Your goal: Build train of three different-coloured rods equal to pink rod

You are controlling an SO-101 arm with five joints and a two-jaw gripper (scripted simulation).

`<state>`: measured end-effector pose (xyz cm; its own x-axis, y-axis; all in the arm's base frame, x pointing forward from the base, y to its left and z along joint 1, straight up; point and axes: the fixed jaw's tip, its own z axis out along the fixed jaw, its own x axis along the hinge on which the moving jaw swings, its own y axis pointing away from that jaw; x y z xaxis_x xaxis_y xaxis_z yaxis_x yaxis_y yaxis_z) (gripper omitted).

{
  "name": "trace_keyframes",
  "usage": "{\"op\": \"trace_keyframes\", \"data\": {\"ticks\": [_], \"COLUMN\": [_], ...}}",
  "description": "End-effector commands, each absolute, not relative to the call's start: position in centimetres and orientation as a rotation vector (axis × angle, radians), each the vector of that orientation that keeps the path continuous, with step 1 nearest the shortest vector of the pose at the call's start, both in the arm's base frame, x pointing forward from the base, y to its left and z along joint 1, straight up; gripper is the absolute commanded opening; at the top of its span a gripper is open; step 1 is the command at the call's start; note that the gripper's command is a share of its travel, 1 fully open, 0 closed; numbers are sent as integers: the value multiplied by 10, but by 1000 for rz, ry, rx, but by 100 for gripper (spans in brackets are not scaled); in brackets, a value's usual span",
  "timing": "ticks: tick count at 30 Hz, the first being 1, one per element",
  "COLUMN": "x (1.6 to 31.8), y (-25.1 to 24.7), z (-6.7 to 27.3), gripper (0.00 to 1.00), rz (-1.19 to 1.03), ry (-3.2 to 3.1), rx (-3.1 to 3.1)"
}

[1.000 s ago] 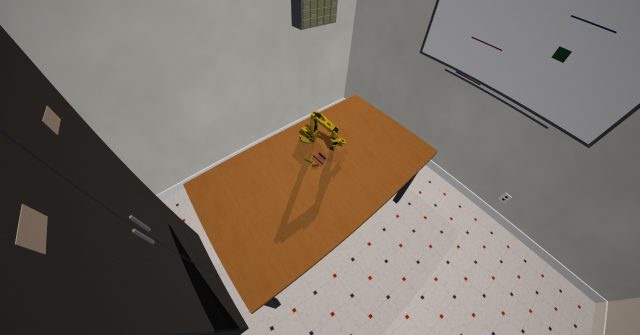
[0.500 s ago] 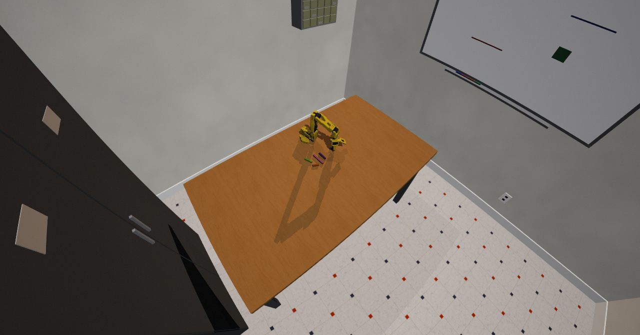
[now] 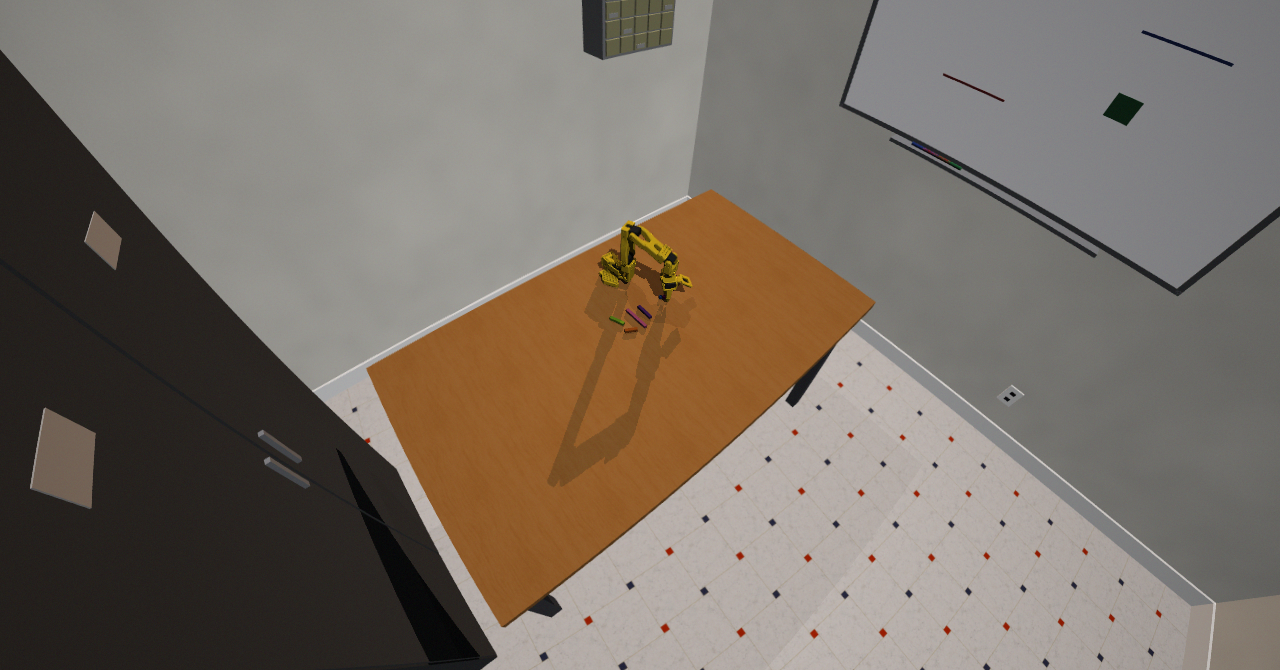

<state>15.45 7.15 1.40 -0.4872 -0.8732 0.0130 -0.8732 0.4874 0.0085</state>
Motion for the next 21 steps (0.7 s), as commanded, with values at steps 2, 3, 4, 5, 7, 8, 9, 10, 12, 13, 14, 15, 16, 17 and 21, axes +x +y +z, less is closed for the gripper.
{"op": "trace_keyframes", "data": {"ticks": [2, 3, 4, 5, 7, 8, 9, 10, 12, 13, 14, 15, 16, 17, 21], "x": [169, 169, 169, 169, 169, 168, 168, 167, 167, 166, 166, 166, 166, 165, 165], "y": [79, 79, 79, 79, 78, 78, 78, 78, 77, 77, 77, 77, 77, 77, 77], "z": [43, 43, 43, 46, 52, 55, 58, 61, 65, 67, 68, 70, 70, 71, 71], "gripper": [17, 17, 17, 17, 17, 17, 17, 17, 17, 17, 17, 17, 17, 17, 17], "rz": [19, 19, 19, 19, 19, 19, 19, 19, 19, 19, 19, 19, 19, 19, 19], "ry": [-2778, -2778, -2778, -2778, -2778, -2778, -2778, -2778, -2778, -2778, -2778, -2778, -2778, -2778, -2778], "rx": [1649, 1649, 1649, 1649, 1649, 1649, 1649, 1649, 1649, 1649, 1649, 1649, 1649, 1649, 1649]}}
